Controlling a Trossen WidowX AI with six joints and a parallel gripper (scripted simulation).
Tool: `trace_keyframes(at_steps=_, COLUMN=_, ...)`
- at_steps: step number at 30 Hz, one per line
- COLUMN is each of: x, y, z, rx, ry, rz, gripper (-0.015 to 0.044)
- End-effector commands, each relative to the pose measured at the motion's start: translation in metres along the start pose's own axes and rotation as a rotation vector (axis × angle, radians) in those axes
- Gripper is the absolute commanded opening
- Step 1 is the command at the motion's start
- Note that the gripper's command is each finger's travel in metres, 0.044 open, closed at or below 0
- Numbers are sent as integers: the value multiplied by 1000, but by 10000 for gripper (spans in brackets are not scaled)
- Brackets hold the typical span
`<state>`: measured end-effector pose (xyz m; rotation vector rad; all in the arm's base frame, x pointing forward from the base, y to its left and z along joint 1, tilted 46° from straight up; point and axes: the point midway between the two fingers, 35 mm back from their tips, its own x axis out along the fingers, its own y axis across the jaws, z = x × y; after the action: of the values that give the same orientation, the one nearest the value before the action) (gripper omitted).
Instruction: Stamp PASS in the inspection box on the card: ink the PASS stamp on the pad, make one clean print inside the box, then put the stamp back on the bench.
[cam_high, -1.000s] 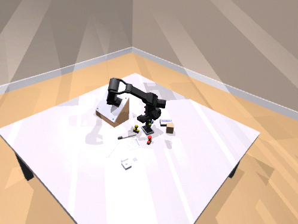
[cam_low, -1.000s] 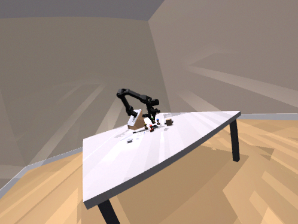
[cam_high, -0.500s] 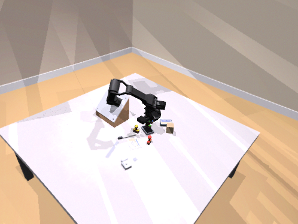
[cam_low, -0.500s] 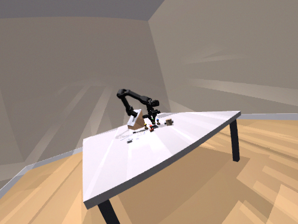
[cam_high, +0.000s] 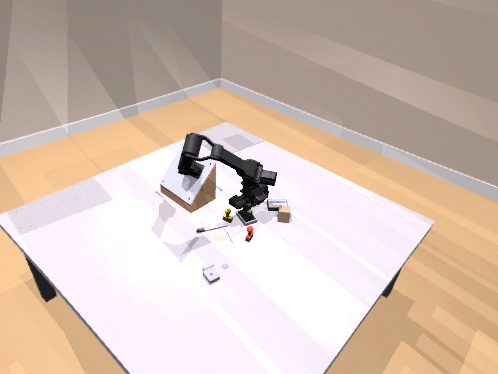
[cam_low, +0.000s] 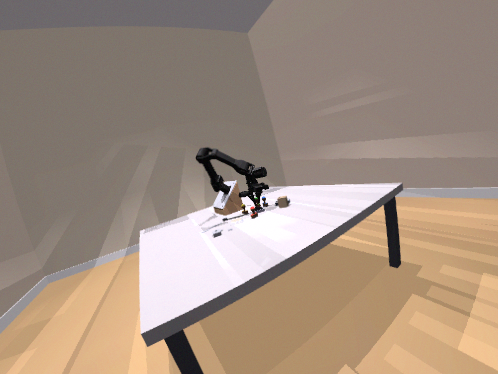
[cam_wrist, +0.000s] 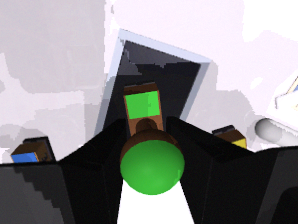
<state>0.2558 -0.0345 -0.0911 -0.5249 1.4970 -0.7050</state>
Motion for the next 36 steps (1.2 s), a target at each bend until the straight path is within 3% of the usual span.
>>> trace_keyframes(at_steps=1, x=4, y=-1, z=-2, rx=-5, ry=2, rz=-6, gripper=0)
trace_keyframes(at_steps=36, x=11, y=-2, z=-2, rx=0, ry=2, rz=-7, gripper=0)
